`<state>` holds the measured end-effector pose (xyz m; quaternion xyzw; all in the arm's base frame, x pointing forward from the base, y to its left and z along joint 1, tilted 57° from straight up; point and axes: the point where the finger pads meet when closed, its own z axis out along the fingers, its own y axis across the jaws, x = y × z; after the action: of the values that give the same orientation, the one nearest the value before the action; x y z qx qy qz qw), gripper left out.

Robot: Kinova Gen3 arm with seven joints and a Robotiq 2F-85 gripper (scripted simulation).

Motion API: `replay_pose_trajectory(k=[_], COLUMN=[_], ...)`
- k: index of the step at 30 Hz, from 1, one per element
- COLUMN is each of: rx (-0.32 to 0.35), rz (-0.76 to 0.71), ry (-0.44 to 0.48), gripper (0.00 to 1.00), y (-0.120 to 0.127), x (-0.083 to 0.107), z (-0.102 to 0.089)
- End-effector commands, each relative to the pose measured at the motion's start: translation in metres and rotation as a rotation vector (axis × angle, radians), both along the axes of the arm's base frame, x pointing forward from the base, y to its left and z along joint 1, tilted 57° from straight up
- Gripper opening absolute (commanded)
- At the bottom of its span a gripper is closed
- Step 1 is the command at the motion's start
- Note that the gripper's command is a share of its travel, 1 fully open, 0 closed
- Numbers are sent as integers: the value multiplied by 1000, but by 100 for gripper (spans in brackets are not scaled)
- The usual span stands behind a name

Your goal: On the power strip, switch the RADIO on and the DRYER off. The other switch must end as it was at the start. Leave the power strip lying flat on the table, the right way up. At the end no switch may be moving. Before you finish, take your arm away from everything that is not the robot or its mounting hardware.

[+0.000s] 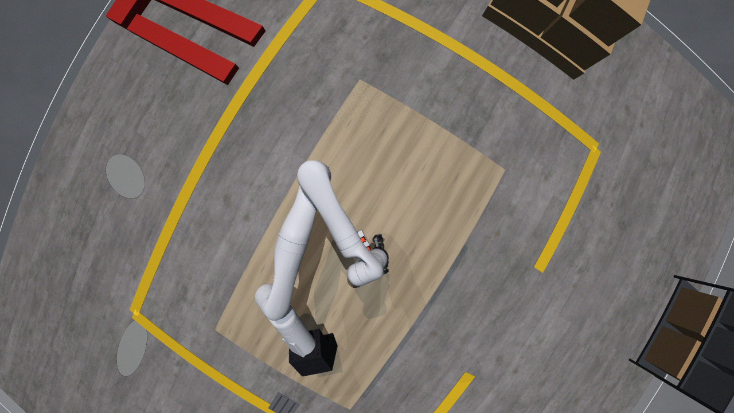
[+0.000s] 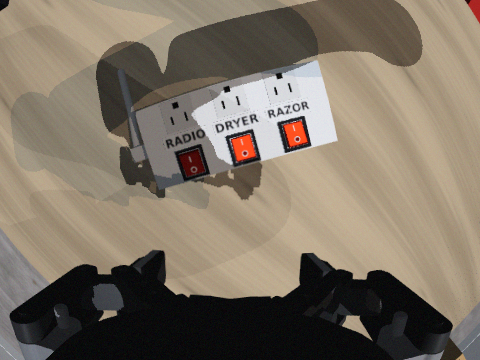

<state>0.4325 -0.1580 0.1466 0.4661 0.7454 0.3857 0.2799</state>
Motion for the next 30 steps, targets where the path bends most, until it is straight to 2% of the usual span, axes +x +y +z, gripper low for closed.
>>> replay_pose_trajectory(k=[1, 30], rx=[0, 60], rz=[-1, 31], ry=[-1, 15], gripper=[100, 100], y=[-1, 8], x=[0, 1], z=[0, 0])
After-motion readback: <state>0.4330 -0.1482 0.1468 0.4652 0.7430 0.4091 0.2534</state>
